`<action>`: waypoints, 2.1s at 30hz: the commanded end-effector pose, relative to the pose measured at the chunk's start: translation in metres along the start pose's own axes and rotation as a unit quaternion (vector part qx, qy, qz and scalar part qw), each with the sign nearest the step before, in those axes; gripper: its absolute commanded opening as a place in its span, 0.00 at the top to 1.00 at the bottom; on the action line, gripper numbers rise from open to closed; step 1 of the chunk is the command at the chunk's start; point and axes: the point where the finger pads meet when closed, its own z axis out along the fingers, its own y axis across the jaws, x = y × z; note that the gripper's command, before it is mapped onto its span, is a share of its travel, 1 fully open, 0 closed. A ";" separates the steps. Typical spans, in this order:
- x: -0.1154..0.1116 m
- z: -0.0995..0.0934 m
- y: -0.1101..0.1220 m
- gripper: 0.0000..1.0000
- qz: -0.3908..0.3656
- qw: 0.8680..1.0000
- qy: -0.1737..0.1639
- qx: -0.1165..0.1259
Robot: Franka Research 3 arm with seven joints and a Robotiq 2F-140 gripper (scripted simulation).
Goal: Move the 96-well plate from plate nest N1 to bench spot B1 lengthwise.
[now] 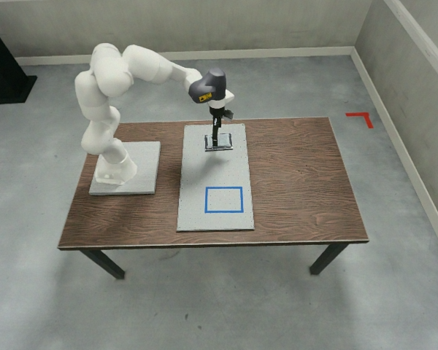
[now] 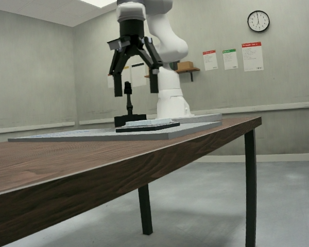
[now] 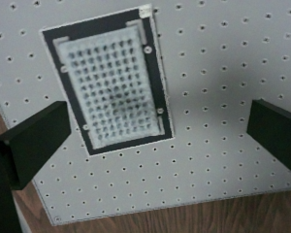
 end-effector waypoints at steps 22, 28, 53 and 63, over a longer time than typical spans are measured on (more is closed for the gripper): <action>-0.001 0.008 -0.042 0.00 -0.103 0.994 0.014 0.022; -0.001 0.008 -0.042 0.00 -0.103 0.994 0.014 0.022; -0.001 0.008 -0.042 0.00 -0.103 0.994 0.014 0.022; -0.001 0.008 -0.042 0.00 -0.103 0.994 0.014 0.022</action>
